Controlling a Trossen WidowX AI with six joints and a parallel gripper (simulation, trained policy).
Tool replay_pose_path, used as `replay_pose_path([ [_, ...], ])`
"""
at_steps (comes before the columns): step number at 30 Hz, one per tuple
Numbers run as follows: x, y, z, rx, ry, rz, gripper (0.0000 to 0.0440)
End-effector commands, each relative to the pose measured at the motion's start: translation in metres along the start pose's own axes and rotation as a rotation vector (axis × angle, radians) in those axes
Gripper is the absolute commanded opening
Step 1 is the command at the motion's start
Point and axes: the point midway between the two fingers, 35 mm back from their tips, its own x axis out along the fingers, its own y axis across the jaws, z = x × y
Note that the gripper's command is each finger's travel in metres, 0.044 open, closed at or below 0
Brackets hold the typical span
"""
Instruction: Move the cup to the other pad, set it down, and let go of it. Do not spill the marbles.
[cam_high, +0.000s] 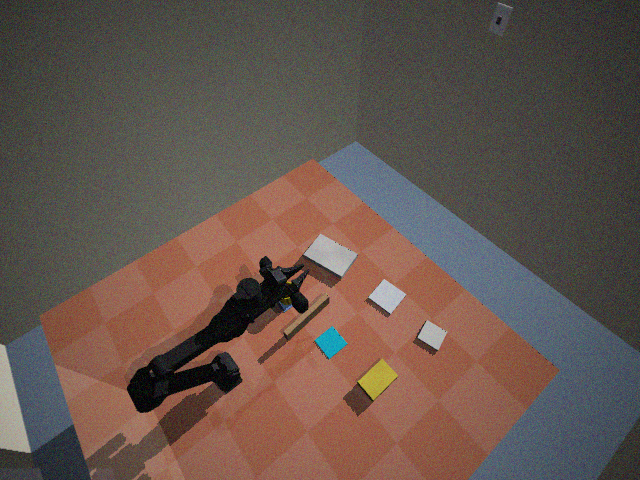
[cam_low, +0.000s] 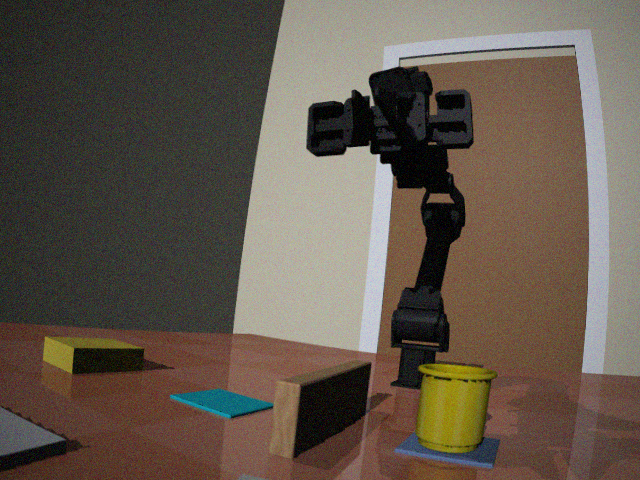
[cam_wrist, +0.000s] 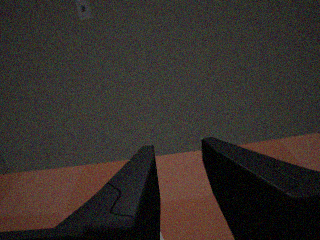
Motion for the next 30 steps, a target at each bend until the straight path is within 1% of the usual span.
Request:
replay_pose_path([
  [1,0.003,0.005,0.006,0.038,0.021,0.011,0.0147],
  [2,0.004,0.006,0.007,0.047,0.029,0.015,0.0159],
  [4,0.005,0.009,0.008,0.065,0.047,0.022,0.0164],
  [22,0.018,0.034,0.006,0.251,0.248,0.057,0.0132],
  [30,0.022,0.046,0.002,0.347,0.353,0.054,0.0130],
])
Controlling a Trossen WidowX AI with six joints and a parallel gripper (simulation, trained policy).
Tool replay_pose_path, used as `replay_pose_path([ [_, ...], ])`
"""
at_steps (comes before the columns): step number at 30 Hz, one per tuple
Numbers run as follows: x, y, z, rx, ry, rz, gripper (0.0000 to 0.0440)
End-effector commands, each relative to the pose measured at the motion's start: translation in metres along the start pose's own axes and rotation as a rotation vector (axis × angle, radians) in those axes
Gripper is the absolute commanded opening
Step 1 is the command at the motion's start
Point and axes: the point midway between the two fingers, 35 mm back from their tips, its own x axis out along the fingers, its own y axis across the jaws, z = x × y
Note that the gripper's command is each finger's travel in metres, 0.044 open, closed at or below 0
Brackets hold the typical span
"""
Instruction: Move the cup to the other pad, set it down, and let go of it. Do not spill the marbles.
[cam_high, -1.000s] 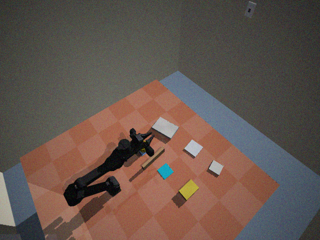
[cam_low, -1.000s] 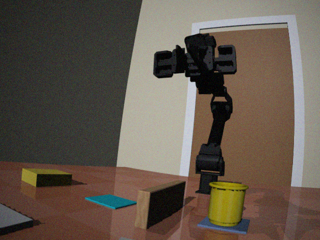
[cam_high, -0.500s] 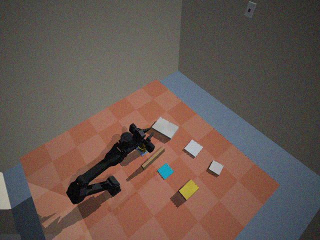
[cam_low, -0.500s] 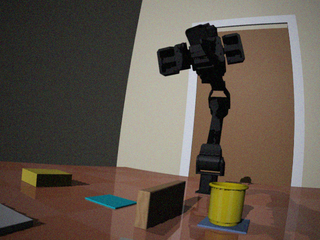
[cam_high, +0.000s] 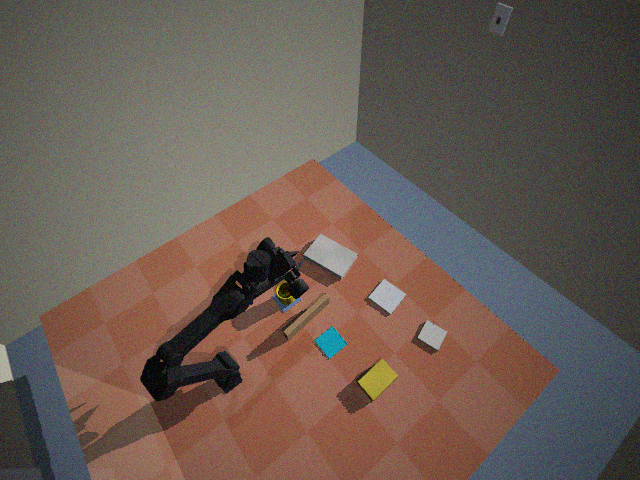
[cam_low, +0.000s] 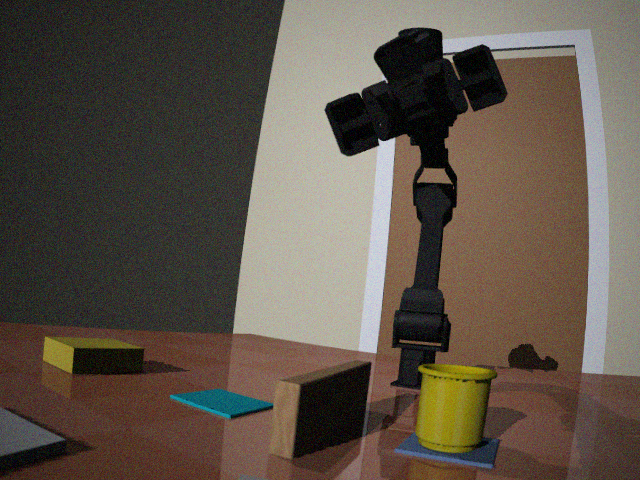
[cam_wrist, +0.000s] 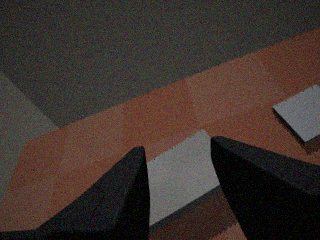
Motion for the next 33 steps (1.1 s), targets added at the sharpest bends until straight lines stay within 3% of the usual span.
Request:
replay_pose_path([
  [1,0.002,0.007,0.001,0.055,0.043,-0.001,0.0130],
  [33,0.017,0.042,-0.043,0.464,0.470,-0.179,0.0143],
])
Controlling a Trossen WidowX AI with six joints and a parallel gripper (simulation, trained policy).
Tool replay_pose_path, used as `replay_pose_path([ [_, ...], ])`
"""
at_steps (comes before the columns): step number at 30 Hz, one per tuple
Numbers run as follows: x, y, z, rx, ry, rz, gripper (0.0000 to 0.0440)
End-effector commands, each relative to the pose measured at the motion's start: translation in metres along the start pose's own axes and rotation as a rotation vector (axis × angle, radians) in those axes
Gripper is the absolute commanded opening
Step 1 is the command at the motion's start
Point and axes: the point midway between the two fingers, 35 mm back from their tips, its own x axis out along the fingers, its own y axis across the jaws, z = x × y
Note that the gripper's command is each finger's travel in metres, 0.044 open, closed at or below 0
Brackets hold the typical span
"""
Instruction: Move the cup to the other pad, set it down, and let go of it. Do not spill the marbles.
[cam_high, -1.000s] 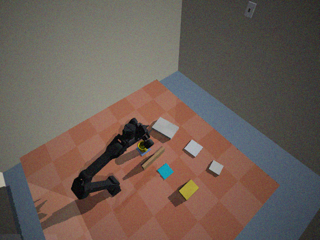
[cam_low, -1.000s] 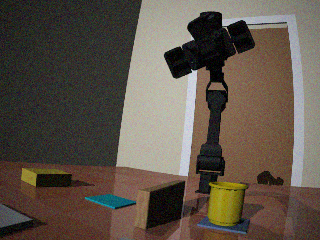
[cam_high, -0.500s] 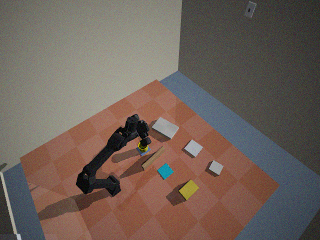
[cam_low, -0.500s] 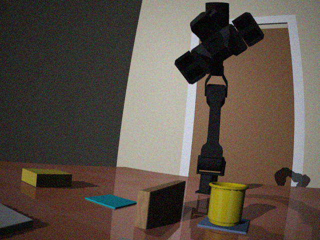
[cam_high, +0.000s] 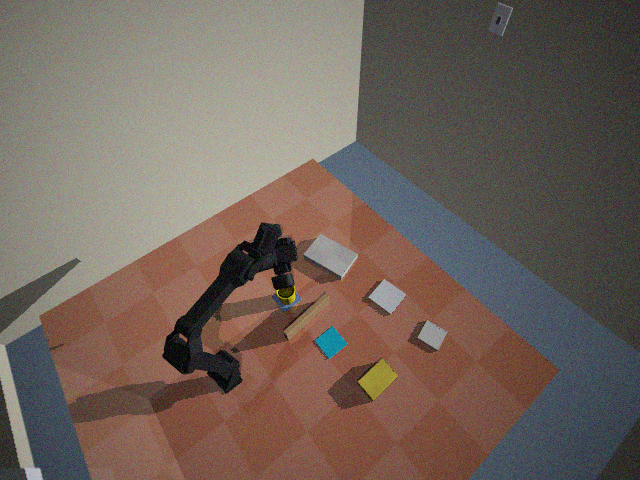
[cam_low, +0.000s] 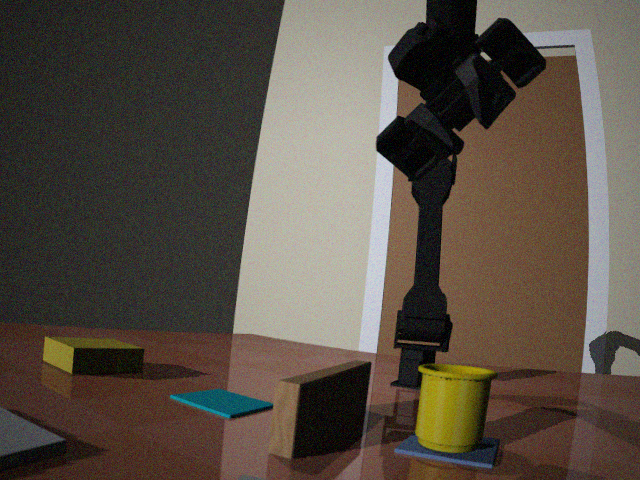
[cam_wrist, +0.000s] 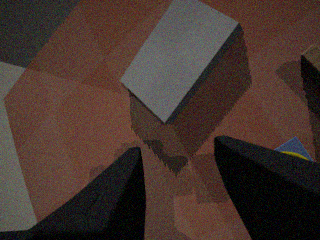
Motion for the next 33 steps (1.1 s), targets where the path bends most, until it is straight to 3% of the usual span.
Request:
replay_pose_path([
  [1,0.002,0.003,-0.006,0.052,0.044,-0.030,0.0142],
  [10,0.013,-0.002,-0.021,0.140,0.131,-0.143,0.0138],
  [33,0.041,-0.044,-0.056,0.245,0.306,-0.496,0.0174],
])
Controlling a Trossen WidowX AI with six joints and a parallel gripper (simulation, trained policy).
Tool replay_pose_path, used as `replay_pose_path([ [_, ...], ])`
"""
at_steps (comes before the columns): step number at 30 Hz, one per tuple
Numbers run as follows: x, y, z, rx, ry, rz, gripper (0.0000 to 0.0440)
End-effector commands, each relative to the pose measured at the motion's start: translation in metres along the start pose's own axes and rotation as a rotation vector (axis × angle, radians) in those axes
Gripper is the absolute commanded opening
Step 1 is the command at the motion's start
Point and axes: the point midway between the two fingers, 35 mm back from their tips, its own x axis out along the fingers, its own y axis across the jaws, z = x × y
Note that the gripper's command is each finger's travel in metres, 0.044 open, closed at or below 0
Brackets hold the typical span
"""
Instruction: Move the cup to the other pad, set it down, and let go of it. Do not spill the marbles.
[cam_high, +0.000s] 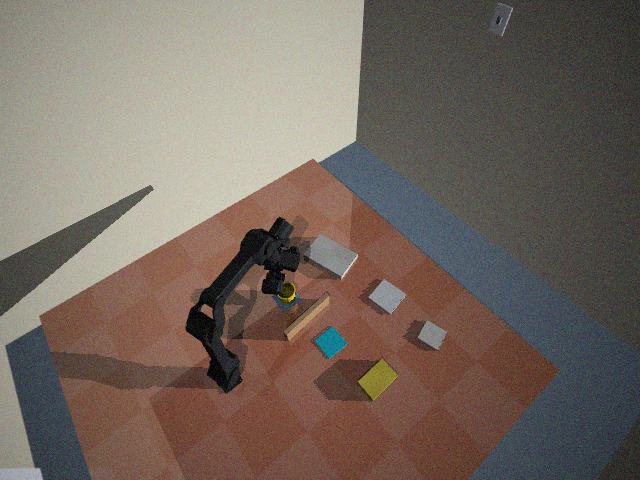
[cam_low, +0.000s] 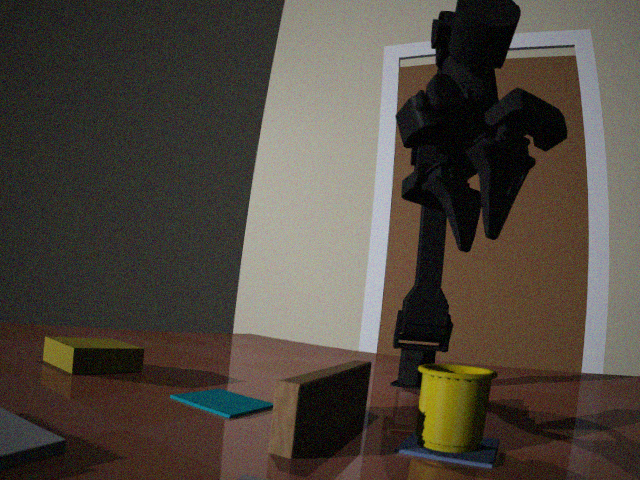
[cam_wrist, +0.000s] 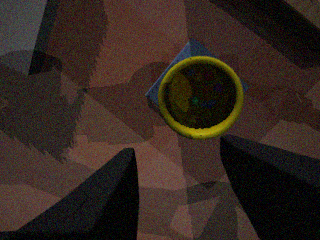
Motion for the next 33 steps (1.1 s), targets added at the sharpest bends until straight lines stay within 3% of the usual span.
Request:
replay_pose_path([
  [1,0.006,-0.005,-0.001,0.020,0.016,-0.058,0.0175],
  [14,0.033,-0.024,-0.007,0.068,0.063,-0.240,0.0189],
  [33,0.086,-0.042,-0.010,0.119,0.063,-0.380,0.0203],
])
